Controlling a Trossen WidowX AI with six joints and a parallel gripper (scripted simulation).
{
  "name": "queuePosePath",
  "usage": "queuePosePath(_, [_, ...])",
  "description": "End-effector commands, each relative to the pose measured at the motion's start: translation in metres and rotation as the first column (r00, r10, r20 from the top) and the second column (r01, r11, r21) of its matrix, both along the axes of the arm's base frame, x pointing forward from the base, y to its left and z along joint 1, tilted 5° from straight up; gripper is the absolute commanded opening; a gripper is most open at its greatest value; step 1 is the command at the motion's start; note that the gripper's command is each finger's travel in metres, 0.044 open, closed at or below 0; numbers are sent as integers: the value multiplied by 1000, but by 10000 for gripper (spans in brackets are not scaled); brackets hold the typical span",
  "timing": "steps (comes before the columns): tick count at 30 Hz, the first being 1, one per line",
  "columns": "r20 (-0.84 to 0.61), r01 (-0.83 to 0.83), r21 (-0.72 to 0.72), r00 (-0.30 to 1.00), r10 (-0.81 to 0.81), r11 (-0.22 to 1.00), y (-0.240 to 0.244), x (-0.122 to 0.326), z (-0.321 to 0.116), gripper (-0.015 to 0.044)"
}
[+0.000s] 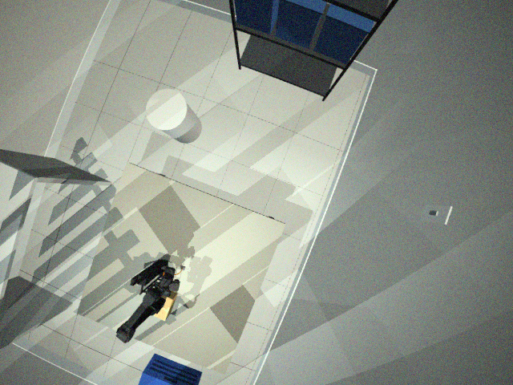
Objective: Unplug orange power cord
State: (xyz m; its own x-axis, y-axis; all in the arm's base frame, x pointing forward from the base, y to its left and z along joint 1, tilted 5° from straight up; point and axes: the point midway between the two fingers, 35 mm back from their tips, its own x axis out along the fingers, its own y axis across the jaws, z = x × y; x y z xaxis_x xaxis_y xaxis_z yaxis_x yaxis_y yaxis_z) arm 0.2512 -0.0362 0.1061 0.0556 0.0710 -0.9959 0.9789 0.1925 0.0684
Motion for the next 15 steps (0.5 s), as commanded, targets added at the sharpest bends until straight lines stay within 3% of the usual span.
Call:
queuePosePath(1, [8, 5, 1, 1000, -5, 1000, 1, 0, 3, 160])
queuePosePath(15, [8, 5, 2, 1000, -5, 1000, 22, -2, 4, 160])
